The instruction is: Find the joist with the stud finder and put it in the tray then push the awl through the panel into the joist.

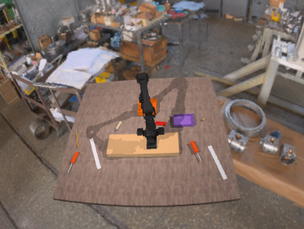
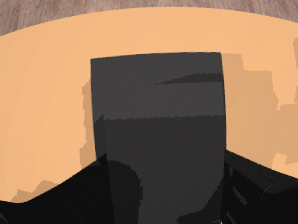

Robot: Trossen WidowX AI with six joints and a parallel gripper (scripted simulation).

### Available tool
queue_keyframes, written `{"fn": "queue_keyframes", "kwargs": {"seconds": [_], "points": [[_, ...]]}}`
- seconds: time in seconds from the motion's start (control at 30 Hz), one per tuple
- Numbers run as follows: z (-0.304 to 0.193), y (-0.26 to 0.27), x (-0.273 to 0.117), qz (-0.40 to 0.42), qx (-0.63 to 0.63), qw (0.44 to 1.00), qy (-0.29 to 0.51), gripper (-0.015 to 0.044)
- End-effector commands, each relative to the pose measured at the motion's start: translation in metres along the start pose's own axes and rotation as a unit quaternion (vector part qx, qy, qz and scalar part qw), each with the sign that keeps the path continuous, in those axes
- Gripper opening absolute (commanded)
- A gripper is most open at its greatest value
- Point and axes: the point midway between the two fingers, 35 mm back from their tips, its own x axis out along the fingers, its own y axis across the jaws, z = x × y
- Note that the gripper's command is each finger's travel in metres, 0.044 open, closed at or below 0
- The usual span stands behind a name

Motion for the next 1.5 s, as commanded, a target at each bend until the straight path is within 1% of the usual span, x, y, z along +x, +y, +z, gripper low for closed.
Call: {"fn": "queue_keyframes", "kwargs": {"seconds": [0.0,1.1,1.47], "points": [[0.0,0.013,0.0,-0.001,0.002,1.0,0.001,0.0],[0.001,0.132,-0.001,0.004,0.004,1.0,0.001,0.0],[0.001,0.131,-0.001,0.005,0.002,1.0,0.001,0.0]]}}
